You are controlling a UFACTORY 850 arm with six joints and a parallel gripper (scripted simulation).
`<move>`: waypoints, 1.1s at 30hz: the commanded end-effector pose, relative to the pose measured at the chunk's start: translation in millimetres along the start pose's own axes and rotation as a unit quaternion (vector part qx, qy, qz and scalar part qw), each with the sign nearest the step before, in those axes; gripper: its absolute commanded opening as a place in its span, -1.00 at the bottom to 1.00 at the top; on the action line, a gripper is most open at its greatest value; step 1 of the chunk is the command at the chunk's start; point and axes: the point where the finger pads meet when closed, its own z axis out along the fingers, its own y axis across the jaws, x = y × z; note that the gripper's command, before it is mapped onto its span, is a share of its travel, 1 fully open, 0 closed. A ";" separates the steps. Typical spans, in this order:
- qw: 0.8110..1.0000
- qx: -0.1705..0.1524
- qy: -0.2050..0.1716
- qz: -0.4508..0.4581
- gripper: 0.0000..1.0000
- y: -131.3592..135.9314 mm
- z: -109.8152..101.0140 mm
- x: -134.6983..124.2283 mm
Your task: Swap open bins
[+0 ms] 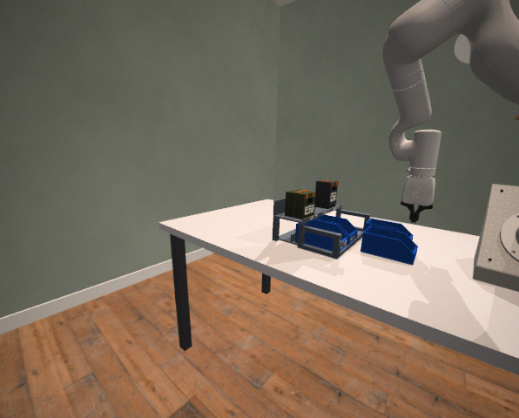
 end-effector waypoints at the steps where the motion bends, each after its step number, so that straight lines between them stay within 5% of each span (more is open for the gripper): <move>1: 1.000 0.001 0.000 0.000 -1.00 -0.6 -0.6 0.4; 13: 1.000 0.001 0.001 -0.008 -1.00 -1.5 -1.1 0.1; 24: 0.978 0.001 0.001 -0.210 -1.00 -31.2 -18.5 -13.1; 33: 0.901 -0.006 0.000 -0.435 -1.00 -74.9 -45.9 -40.5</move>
